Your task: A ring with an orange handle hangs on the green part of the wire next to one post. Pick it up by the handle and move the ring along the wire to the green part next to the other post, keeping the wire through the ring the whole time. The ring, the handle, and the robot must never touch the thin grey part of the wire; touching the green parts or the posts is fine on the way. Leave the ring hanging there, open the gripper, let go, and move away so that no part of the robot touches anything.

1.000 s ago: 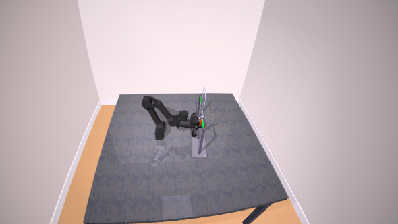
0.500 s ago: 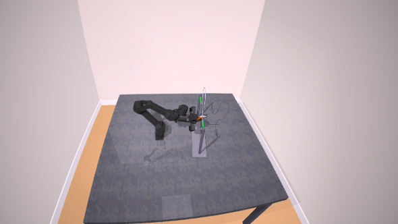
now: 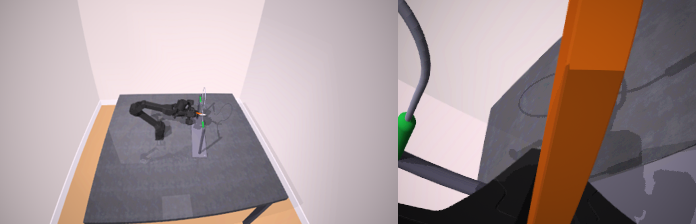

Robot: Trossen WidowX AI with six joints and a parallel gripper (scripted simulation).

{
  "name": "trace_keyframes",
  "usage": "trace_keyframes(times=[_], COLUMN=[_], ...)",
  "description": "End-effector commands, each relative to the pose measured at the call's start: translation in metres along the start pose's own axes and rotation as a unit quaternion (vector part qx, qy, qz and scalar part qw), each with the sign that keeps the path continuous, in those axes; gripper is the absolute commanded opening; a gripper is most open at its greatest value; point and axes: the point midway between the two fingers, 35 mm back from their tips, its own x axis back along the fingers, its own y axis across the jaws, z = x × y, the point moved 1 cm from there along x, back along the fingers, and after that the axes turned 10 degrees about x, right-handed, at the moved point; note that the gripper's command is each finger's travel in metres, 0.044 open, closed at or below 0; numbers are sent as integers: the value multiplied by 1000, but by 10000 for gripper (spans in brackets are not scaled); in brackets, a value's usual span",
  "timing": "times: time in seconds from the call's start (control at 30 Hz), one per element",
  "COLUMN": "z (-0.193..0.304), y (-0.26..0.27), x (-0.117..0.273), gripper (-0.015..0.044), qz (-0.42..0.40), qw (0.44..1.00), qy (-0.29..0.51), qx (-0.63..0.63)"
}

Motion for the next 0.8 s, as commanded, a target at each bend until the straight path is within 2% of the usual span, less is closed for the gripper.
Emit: trace_keyframes(times=[0.0, 0.77], z=[-3, -37], y=[16, 82], x=[10, 30], gripper=[-150, -150], qz=[-32, -178], qw=[999, 954], qy=[24, 16], qx=[-36, -240])
